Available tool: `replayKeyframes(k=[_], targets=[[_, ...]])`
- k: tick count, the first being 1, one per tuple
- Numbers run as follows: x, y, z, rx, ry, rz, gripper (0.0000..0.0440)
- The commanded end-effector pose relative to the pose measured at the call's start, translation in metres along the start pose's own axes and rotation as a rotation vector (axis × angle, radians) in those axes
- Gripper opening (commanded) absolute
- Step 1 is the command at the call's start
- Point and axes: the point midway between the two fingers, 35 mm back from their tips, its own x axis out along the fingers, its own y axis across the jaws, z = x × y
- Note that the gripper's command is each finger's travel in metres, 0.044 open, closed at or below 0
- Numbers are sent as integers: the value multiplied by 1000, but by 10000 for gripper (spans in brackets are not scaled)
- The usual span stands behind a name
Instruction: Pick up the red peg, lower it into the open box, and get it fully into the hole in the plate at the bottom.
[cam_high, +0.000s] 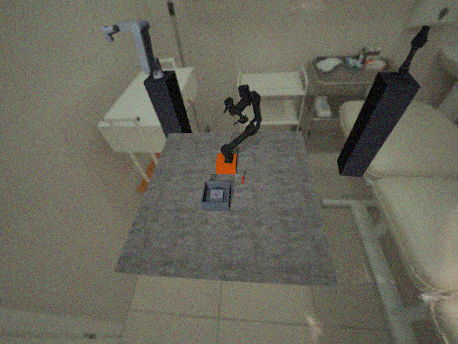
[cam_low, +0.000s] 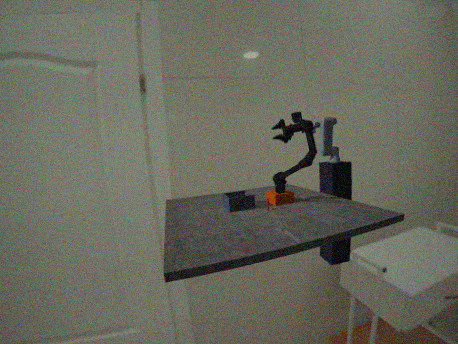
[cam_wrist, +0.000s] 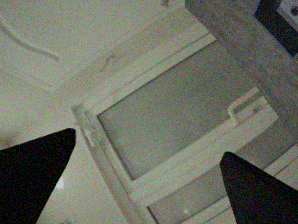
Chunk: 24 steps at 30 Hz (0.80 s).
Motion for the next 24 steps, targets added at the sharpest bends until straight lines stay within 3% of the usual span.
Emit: replayKeyframes(k=[1, 16, 24], targets=[[21, 5, 17, -5, -31, -105, 440], [116, -18, 65, -172, -116, -564, 440], [147, -50, 79, -341, -98, -803, 440]])
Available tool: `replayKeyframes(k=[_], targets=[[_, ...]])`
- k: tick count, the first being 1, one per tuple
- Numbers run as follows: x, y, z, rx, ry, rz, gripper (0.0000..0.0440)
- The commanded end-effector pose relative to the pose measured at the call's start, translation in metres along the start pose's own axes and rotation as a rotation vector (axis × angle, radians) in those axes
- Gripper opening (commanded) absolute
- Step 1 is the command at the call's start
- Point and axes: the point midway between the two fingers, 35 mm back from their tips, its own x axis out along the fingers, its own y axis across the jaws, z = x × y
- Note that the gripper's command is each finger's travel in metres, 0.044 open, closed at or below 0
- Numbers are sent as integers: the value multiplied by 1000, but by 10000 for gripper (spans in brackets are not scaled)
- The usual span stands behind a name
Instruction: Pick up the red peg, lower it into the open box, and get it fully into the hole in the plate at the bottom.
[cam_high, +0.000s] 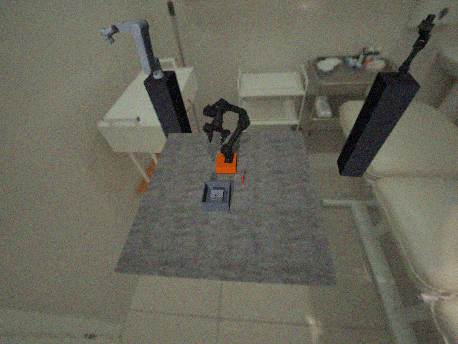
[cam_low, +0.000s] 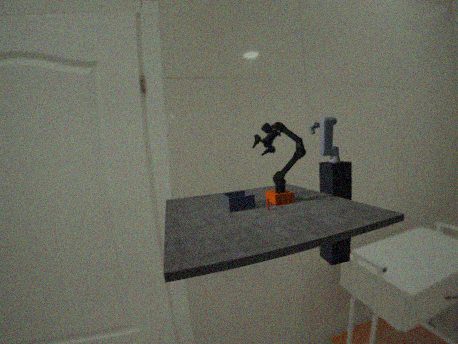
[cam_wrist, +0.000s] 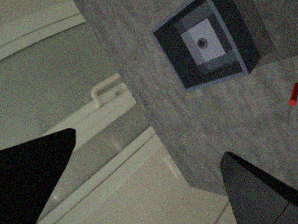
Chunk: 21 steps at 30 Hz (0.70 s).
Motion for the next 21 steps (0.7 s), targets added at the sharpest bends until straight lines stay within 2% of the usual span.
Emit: replayKeyframes(k=[1, 21], targets=[[17, -7, -2, -34, -67, -157, 440], [98, -81, -8, -518, -125, -671, 440]])
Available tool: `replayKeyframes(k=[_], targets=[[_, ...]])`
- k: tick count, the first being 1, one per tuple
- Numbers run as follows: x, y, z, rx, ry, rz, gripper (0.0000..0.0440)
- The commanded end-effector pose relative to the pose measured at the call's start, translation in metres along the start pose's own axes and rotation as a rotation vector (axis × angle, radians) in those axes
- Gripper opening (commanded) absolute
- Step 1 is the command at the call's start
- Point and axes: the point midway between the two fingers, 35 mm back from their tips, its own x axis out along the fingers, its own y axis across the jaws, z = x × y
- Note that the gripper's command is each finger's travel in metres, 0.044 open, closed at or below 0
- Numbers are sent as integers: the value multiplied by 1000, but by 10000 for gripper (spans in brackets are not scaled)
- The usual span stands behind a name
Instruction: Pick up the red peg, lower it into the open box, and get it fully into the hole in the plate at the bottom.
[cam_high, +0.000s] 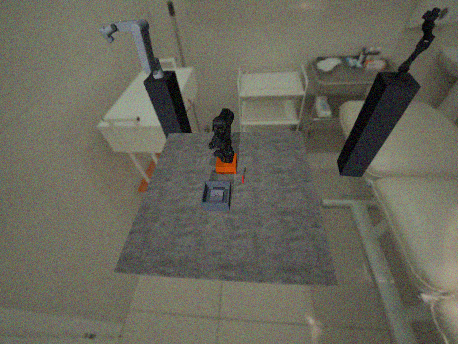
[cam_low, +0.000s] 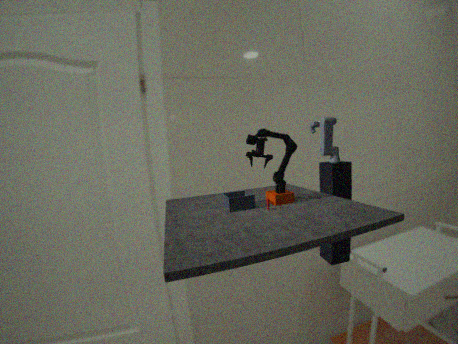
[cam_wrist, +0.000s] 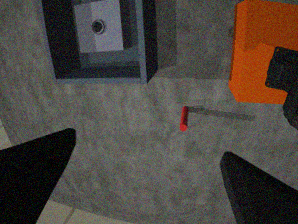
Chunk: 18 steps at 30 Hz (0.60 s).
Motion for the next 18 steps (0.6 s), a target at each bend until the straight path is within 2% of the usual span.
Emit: replayKeyframes(k=[1, 18], targets=[[15, -5, -6, -70, -26, -70, 440], [99, -40, -44, -534, -124, -404, 440]])
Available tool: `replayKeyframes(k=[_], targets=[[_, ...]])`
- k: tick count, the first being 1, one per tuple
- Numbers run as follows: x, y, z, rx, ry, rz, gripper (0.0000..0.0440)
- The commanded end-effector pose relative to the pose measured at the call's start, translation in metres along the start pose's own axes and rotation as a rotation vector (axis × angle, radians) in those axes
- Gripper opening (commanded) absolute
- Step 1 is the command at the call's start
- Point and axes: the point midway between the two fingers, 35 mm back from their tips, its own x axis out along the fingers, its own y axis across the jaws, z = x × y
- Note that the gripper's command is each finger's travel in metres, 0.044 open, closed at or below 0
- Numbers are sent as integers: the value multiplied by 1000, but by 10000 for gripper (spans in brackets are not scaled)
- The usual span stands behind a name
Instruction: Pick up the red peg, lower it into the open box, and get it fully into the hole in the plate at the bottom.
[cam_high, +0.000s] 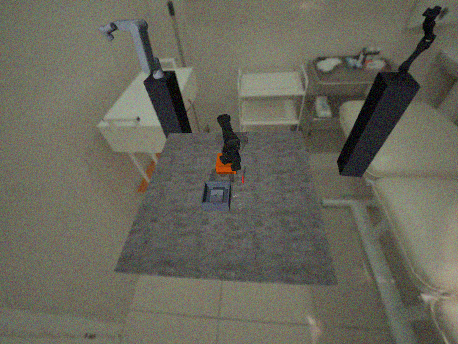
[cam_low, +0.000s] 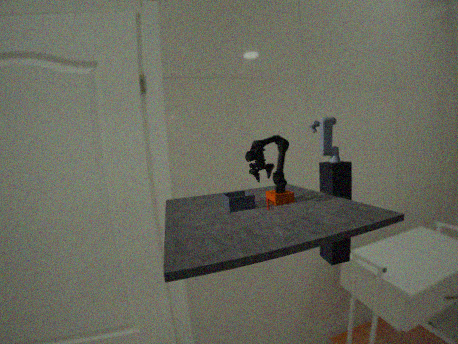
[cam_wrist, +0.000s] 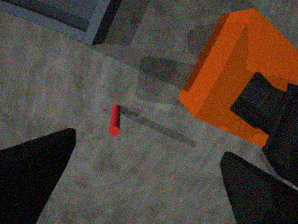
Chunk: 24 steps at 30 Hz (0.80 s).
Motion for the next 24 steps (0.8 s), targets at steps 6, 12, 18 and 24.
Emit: replayKeyframes(k=[6, 12, 18, 24], targets=[[40, 4, -22, -177, -55, -106, 440], [67, 10, -34, -271, -85, -130, 440], [92, 17, -43, -344, -107, -123, 440], [118, 25, -48, -399, -124, -98, 440]])
